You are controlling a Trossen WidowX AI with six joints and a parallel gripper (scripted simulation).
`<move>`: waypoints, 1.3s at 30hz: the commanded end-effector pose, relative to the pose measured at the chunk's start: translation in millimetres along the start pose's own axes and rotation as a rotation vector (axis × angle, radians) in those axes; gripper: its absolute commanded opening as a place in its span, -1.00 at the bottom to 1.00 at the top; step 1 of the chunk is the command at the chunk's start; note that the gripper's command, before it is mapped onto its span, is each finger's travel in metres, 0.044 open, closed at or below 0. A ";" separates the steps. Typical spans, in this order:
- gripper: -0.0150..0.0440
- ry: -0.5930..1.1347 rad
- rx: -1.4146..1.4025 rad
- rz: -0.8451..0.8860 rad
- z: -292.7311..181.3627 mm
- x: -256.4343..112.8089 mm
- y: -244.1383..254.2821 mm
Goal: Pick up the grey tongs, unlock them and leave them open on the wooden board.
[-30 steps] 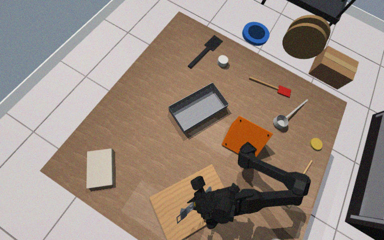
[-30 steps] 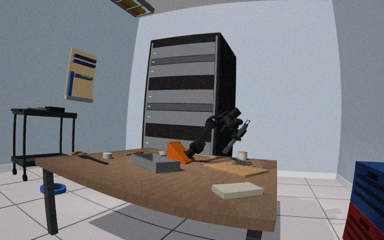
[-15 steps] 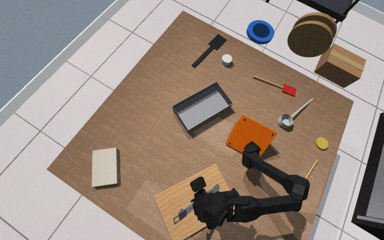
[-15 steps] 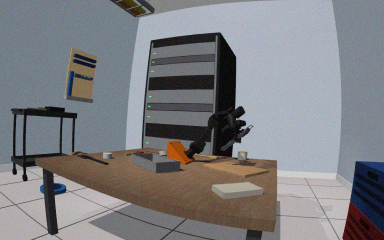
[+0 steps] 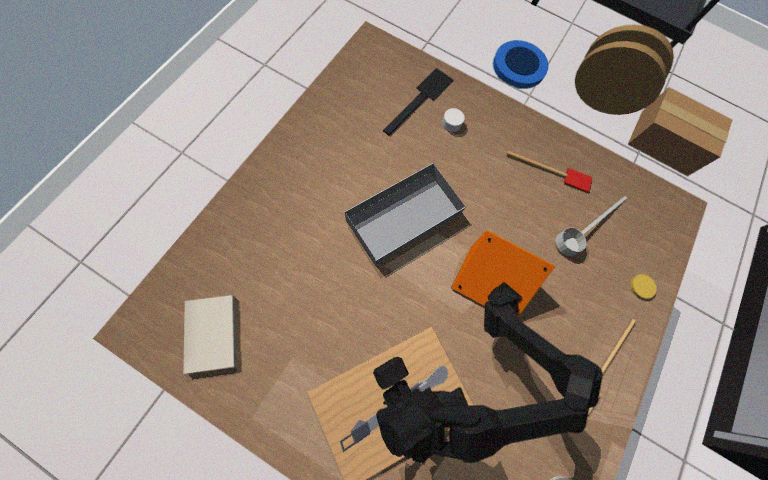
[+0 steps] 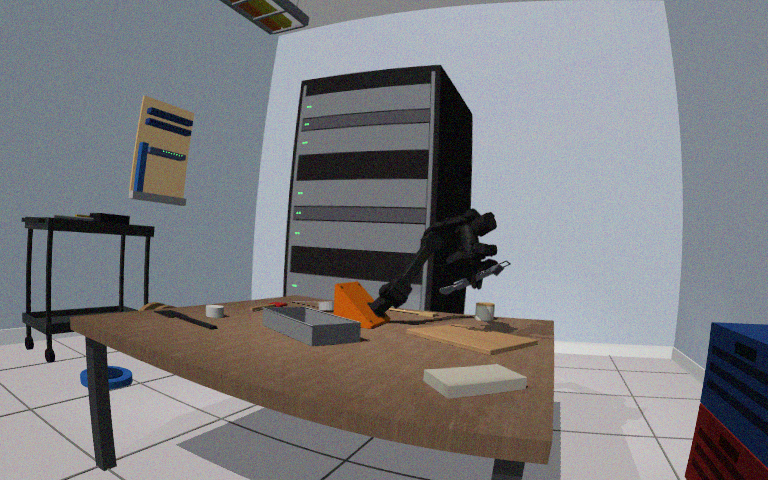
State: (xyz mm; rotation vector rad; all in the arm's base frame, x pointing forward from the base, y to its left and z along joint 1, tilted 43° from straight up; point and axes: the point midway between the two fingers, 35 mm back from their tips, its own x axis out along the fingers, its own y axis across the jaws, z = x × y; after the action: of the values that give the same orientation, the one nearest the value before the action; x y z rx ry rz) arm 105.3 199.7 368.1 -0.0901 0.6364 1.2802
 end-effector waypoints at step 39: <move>-1.00 0.318 -0.055 0.119 -7.8 9.2 12.4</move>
State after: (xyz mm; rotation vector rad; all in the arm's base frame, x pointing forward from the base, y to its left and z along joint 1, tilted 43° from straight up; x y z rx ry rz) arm 91.0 205.4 363.7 -0.3141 0.8797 1.4187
